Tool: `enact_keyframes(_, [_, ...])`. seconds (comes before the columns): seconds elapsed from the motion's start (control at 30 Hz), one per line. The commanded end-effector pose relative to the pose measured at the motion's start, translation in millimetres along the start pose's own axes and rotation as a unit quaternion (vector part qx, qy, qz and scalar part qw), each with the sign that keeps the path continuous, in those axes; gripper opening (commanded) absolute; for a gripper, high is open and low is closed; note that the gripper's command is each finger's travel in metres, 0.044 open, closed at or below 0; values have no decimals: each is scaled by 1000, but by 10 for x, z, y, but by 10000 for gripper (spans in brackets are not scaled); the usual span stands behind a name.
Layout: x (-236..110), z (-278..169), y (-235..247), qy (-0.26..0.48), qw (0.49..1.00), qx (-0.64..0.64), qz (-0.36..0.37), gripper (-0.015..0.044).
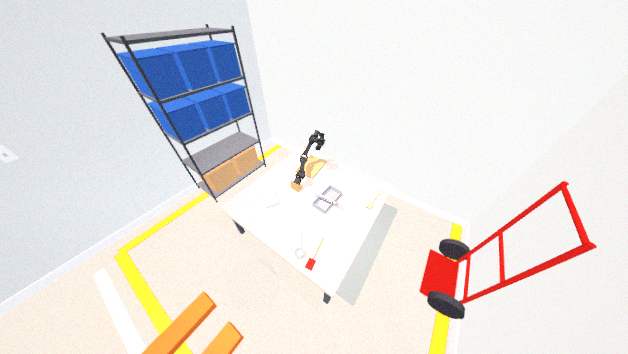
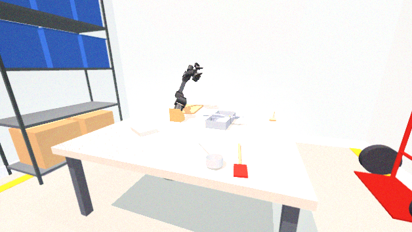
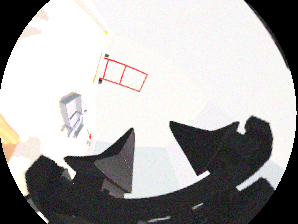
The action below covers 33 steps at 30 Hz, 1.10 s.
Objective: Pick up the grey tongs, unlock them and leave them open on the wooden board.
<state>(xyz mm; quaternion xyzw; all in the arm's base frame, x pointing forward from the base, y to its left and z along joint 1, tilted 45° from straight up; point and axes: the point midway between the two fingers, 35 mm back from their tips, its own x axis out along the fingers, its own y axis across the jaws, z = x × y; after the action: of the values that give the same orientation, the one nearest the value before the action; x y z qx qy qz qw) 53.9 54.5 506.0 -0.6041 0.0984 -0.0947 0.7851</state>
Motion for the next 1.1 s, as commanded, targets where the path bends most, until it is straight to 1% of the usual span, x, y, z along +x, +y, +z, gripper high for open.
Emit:
enact_keyframes(0.0, [438,-263,-19,-1,996,64,61,260])
enact_keyframes(0.2, [1295,-591,92,-1,970,175,169,260])
enact_keyframes(0.27, [1487,-629,168,0,966,172,191,260])
enact_keyframes(0.47, [2260,-699,635,26,920,250,300,260])
enact_keyframes(0.6, [2652,-641,1007,48,885,291,361,260])
enact_keyframes(0.7, [2956,-624,1371,84,848,325,410,260])
enact_keyframes(0.87, [3395,-553,2153,170,767,377,489,260])
enact_keyframes(1.07, [3653,-451,3165,289,667,408,553,260])
